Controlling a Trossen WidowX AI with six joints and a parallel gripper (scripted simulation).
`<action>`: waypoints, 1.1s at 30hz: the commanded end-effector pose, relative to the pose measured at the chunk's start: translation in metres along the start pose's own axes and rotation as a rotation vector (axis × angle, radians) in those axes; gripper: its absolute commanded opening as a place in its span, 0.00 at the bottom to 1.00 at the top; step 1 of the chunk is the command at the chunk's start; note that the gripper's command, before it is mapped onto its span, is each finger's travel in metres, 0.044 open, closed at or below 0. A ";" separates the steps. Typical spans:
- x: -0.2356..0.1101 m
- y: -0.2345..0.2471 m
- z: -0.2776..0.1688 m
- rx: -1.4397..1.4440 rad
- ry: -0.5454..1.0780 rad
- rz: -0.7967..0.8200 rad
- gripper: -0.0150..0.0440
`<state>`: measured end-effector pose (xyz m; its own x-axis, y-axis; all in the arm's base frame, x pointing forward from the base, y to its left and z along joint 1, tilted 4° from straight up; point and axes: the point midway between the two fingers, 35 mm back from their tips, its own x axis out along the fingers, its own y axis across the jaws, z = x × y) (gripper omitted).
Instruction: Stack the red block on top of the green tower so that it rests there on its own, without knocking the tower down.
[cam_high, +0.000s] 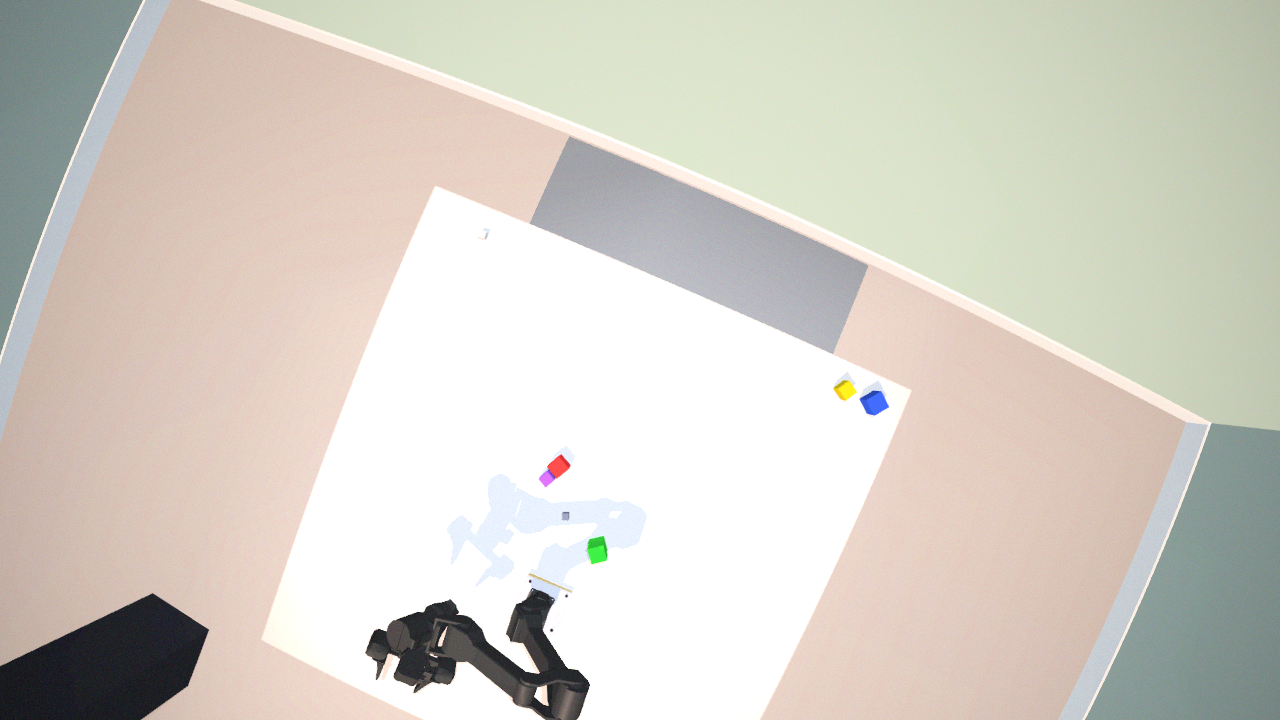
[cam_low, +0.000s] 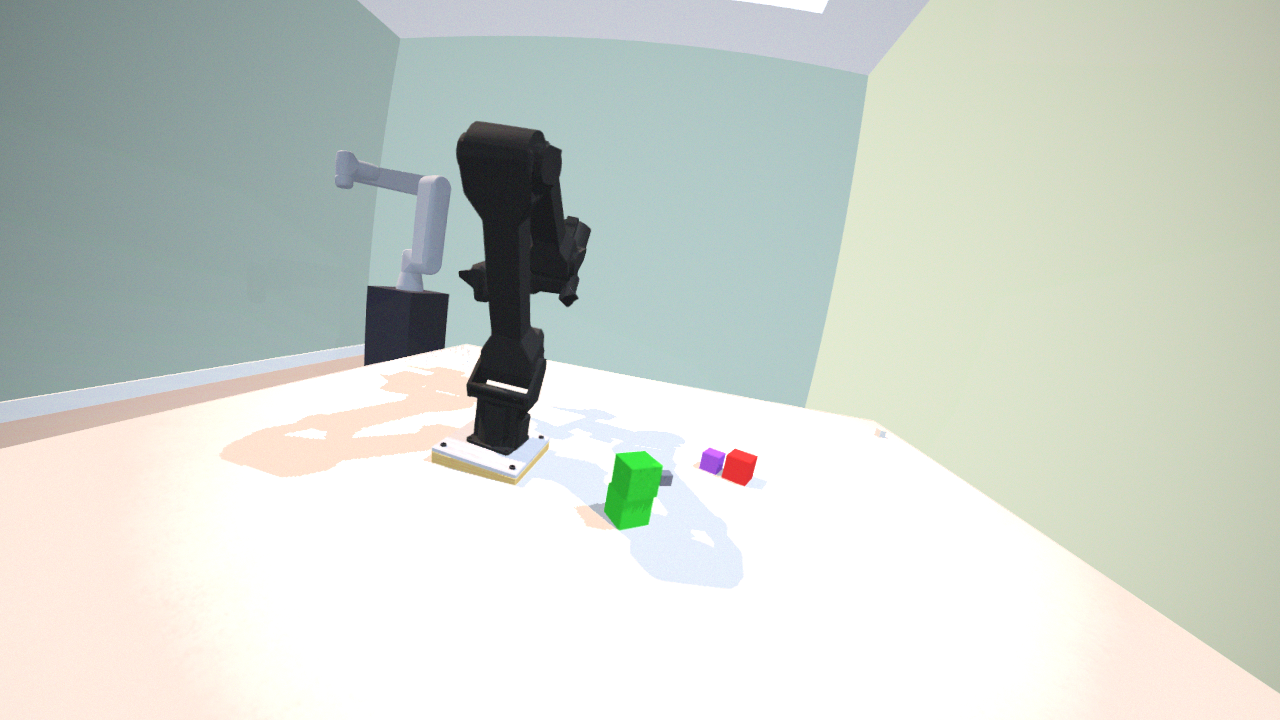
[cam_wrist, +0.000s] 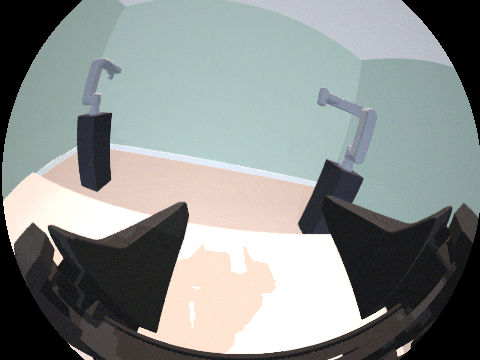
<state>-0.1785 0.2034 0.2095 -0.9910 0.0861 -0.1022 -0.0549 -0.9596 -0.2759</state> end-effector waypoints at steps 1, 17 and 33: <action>-0.001 -0.002 -0.001 0.008 0.004 -0.007 0.98; -0.117 -0.118 -0.065 0.756 0.281 -0.664 1.00; -0.300 -0.120 -0.118 1.519 0.318 -1.419 1.00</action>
<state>0.1122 0.3325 0.1634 -0.2211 0.6840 -0.6952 -0.8253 0.2486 0.5071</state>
